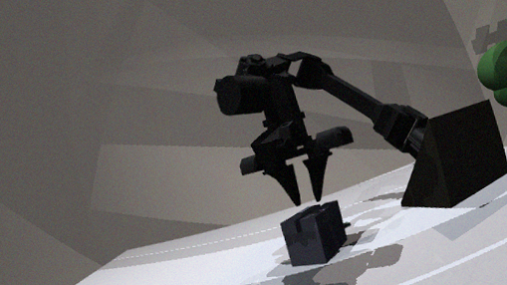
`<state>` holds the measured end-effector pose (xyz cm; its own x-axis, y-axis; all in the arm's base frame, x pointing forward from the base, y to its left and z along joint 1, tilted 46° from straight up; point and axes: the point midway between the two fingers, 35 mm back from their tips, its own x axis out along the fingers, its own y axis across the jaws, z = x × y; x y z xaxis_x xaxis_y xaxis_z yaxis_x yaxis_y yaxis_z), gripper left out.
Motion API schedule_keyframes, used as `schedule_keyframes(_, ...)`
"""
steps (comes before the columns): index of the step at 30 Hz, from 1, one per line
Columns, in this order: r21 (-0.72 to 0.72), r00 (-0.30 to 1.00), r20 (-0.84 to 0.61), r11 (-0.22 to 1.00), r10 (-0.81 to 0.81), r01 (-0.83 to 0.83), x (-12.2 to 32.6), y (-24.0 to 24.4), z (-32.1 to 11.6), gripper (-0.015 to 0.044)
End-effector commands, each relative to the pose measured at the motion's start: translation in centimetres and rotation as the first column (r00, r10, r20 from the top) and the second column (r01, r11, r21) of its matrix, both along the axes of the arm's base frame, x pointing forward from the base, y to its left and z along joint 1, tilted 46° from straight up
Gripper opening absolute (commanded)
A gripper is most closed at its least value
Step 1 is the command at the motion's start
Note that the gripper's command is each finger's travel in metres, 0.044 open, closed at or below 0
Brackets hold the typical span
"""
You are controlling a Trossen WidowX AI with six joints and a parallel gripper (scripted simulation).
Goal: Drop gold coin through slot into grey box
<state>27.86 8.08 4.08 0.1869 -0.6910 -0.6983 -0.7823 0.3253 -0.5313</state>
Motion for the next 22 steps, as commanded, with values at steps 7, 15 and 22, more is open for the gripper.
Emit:
schedule_keyframes(7,0.001,1.0,0.0,1.0,0.0,0.0,-0.4,1.4,1.4,0.0397)
schedule_keyframes(15,-0.008,1.0,-0.002,1.0,0.004,-0.004,-1.4,4.0,4.3,0.044)
schedule_keyframes(22,-0.008,1.0,-0.002,1.0,0.004,-0.004,-1.4,4.0,4.3,0.044)
